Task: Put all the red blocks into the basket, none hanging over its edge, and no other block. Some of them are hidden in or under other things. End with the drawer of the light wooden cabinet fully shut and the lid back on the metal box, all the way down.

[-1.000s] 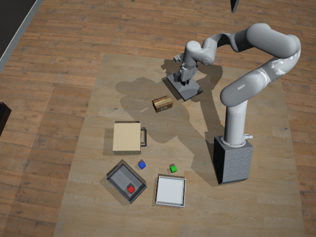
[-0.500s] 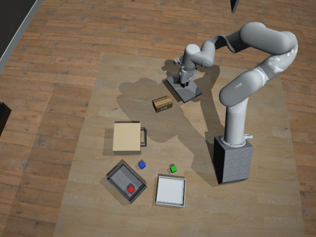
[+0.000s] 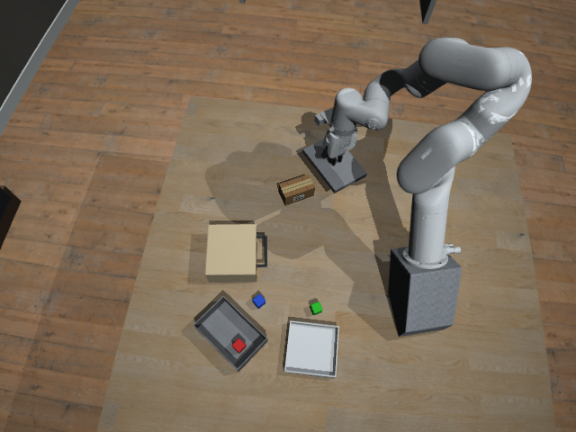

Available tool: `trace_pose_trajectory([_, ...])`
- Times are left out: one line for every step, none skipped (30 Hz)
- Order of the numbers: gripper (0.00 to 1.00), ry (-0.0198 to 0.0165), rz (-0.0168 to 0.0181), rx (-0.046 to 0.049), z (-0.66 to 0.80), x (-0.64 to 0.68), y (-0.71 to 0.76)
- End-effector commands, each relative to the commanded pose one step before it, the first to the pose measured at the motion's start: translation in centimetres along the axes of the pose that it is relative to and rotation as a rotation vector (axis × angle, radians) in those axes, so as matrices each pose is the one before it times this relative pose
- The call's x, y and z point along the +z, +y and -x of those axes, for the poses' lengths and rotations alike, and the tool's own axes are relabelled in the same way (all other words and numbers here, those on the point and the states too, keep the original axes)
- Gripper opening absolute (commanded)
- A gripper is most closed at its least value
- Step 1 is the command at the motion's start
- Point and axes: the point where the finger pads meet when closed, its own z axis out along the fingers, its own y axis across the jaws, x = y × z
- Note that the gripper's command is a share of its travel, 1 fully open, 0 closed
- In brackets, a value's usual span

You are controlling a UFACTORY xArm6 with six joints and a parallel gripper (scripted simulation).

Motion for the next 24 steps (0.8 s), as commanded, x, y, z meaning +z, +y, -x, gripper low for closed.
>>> trace_pose_trajectory([0.0, 0.00254, 0.00025, 0.0005, -0.125, 0.948, 0.001])
trace_pose_trajectory([0.0, 0.00002, 0.00003, 0.0, -0.002, 0.273, 0.003])
trace_pose_trajectory([0.0, 0.0, 0.0, 0.0, -0.001, 0.272, 0.002])
trace_pose_trajectory([0.0, -0.00001, -0.00002, 0.0, -0.001, 0.27, 0.002])
trace_pose_trajectory([0.0, 0.00002, 0.00003, 0.0, -0.002, 0.267, 0.003])
trace_pose_trajectory([0.0, -0.00003, -0.00005, 0.0, 0.0, 0.265, 0.002])
trace_pose_trajectory([0.0, 0.00004, 0.00006, 0.00001, -0.003, 0.251, 0.003])
trace_pose_trajectory([0.0, -0.00004, -0.00006, -0.00001, 0.001, 0.248, 0.001])
trace_pose_trajectory([0.0, 0.00004, 0.00006, 0.00001, -0.003, 0.235, 0.003])
trace_pose_trajectory([0.0, -0.00003, -0.00005, 0.0, 0.0, 0.232, 0.001])
trace_pose_trajectory([0.0, 0.00003, 0.00004, 0.0, -0.002, 0.221, 0.002])
trace_pose_trajectory([0.0, 0.0, 0.0, 0.0, 0.0, 0.0, 0.0])
trace_pose_trajectory([0.0, 0.0, 0.0, 0.0, 0.0, 0.0, 0.0])
trace_pose_trajectory([0.0, -0.00001, -0.00001, 0.0, -0.001, 0.216, 0.002])
trace_pose_trajectory([0.0, -0.00001, -0.00001, 0.0, -0.001, 0.21, 0.002])
trace_pose_trajectory([0.0, 0.00002, 0.00004, 0.0, -0.002, 0.201, 0.002])
trace_pose_trajectory([0.0, -0.00006, -0.0001, -0.00001, 0.002, 0.2, 0.0])
trace_pose_trajectory([0.0, 0.00006, 0.0001, 0.00001, -0.004, 0.187, 0.003])
trace_pose_trajectory([0.0, -0.00001, -0.00002, 0.0, 0.0, 0.186, 0.001])
trace_pose_trajectory([0.0, -0.00002, -0.00003, 0.0, 0.0, 0.18, 0.001])
trace_pose_trajectory([0.0, 0.00004, 0.00005, 0.0, -0.003, 0.172, 0.002])
trace_pose_trajectory([0.0, -0.00003, -0.00004, 0.0, 0.001, 0.17, 0.001])
trace_pose_trajectory([0.0, 0.0, 0.0, 0.0, -0.001, 0.163, 0.001])
trace_pose_trajectory([0.0, 0.00003, 0.00005, 0.0, -0.002, 0.157, 0.002])
